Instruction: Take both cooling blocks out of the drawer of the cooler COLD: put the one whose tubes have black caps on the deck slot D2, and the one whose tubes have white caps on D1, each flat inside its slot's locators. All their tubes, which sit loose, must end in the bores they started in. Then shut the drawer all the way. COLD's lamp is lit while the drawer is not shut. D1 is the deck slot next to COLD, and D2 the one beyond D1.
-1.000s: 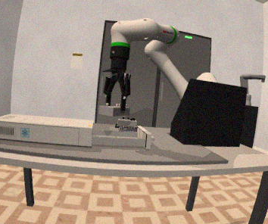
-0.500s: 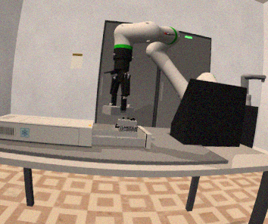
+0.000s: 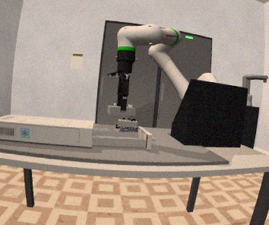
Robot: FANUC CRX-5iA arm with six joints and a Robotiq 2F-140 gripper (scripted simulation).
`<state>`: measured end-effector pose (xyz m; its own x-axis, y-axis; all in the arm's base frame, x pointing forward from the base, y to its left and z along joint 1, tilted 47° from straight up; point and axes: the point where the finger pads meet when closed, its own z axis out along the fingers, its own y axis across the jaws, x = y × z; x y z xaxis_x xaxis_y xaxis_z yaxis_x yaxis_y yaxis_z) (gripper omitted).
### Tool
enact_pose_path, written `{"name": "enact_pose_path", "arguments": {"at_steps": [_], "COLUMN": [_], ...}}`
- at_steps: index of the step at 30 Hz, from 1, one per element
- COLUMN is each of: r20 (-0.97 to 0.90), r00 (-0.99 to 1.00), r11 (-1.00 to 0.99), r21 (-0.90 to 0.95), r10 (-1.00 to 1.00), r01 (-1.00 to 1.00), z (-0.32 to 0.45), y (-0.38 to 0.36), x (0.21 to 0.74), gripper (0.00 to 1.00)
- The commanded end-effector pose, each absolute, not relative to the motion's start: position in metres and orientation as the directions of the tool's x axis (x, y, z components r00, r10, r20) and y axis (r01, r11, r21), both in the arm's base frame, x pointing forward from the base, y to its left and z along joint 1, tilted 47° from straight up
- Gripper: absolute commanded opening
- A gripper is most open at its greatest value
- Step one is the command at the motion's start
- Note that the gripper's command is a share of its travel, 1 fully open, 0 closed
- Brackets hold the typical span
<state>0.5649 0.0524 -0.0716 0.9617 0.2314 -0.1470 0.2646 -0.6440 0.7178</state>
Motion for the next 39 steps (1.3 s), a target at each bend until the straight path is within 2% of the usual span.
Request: {"name": "enact_pose_path", "arguments": {"at_steps": [1,7,39], "r20": [-0.076,0.002,0.002], "r00": [0.981,0.995,0.995], "r11": [-0.662,-0.677,-0.677], "r21": [0.729,0.733,0.733], "r10": [0.176,0.104,0.104], "r01": [0.175,0.07,0.07], "z": [-0.065,-0.058,-0.006], "y": [0.048,0.041,-0.01], "x": [0.562,0.559,0.531], "gripper": [0.1,0.1,0.1]}}
